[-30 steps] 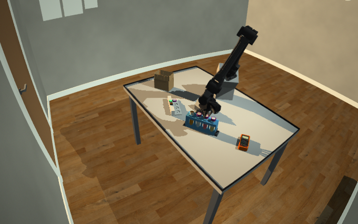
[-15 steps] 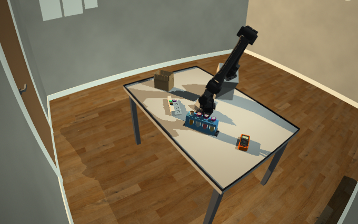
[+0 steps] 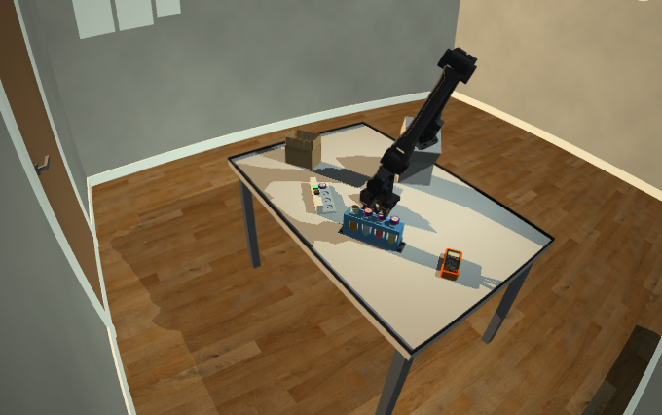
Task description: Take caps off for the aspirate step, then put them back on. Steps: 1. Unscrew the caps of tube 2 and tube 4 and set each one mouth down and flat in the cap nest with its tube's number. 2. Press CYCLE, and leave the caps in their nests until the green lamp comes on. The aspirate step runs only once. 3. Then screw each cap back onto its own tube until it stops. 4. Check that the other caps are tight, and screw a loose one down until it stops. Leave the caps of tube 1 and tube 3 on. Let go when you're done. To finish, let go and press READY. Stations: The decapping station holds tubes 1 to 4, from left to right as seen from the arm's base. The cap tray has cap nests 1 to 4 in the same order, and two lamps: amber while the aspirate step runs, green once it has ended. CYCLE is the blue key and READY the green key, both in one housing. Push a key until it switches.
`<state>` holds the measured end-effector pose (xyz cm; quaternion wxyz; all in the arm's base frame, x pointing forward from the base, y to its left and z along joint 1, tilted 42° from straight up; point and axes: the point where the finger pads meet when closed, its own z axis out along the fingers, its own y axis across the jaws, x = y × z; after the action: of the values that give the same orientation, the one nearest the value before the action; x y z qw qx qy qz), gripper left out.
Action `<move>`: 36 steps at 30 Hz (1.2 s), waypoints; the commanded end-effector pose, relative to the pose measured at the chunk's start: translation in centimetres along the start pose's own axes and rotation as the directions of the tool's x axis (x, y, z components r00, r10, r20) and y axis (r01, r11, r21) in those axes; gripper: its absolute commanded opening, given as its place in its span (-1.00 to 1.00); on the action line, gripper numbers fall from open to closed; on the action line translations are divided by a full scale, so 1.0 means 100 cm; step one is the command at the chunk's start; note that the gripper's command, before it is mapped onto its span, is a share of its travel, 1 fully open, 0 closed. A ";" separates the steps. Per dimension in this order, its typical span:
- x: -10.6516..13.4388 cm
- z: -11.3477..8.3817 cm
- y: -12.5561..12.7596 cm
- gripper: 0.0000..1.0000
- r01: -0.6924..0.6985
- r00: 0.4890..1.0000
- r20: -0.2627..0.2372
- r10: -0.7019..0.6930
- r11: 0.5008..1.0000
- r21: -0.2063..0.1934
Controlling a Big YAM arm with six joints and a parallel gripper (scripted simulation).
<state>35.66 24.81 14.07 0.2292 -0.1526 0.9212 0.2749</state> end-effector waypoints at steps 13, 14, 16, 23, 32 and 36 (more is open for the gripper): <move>-0.017 0.000 0.012 -1.00 -0.729 0.684 0.010 0.729 0.684 -0.031; -0.017 0.000 0.012 -1.00 -0.760 0.649 0.008 0.761 0.649 -0.031; -0.017 0.000 0.012 -1.00 -0.760 0.649 0.008 0.761 0.649 -0.031; -0.017 0.000 0.012 -1.00 -0.941 0.337 -0.003 0.942 0.337 -0.033; -0.017 0.000 0.012 -1.00 -0.994 0.103 -0.011 0.995 0.103 -0.032; -0.010 -0.002 0.005 -1.00 -0.995 0.098 -0.004 0.995 0.098 -0.020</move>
<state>35.68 24.83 13.98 -0.0070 0.4879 0.7966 0.3569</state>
